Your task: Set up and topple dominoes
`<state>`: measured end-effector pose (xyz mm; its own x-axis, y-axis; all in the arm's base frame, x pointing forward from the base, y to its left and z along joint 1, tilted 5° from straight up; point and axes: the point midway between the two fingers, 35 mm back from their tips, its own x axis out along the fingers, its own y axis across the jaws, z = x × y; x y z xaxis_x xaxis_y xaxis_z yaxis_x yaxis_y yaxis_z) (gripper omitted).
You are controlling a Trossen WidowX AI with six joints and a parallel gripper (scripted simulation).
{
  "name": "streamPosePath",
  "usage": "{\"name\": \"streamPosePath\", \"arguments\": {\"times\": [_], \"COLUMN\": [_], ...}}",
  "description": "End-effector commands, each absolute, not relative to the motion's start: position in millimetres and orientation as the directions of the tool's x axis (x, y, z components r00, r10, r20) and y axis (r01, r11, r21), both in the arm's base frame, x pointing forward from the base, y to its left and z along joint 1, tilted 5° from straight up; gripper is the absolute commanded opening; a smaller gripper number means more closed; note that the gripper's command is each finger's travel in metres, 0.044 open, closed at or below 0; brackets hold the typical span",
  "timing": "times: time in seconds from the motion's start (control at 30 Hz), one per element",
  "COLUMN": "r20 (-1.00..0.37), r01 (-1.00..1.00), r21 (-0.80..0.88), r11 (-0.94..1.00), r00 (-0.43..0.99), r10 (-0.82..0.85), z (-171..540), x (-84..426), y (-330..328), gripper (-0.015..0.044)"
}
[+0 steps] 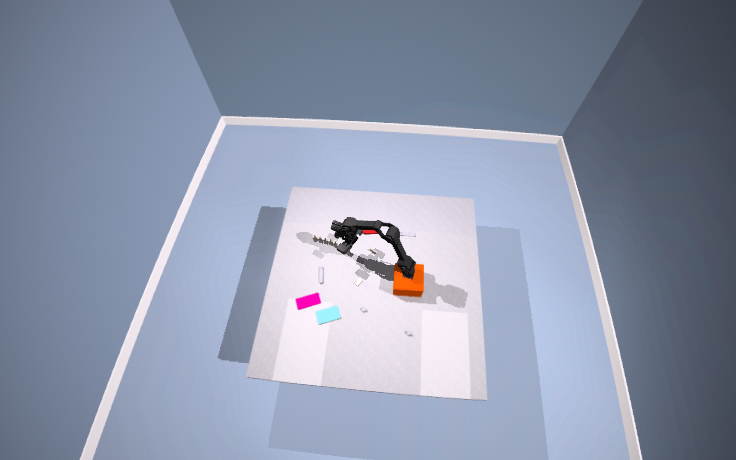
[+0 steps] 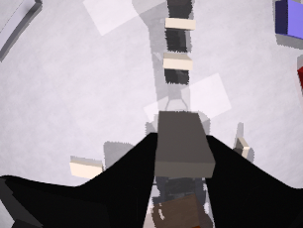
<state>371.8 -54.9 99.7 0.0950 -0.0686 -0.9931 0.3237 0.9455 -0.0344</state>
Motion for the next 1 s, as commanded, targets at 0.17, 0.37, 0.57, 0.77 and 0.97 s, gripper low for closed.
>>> {"name": "streamPosePath", "arguments": {"times": [0.17, 0.37, 0.57, 0.77, 0.97], "r20": [-0.994, -0.994, -0.994, -0.994, -0.994], "r01": [0.328, 0.328, 0.328, 0.328, 0.328], "r21": [-0.034, -0.034, -0.034, -0.034, -0.034], "r11": [0.944, 0.944, 0.944, 0.944, 0.944], "r00": [0.084, 0.084, 0.084, 0.084, 0.084], "r10": [-0.065, -0.065, -0.065, -0.065, -0.065], "z": [41.1, 4.2, 0.1, 0.1, 0.1], "x": [375.5, 373.3, 372.8, 372.8, 372.8], "y": [-58.6, -60.4, -60.5, -60.5, -60.5], "gripper": [0.0107, 0.0107, 0.0107, 0.0107, 0.0238]}}
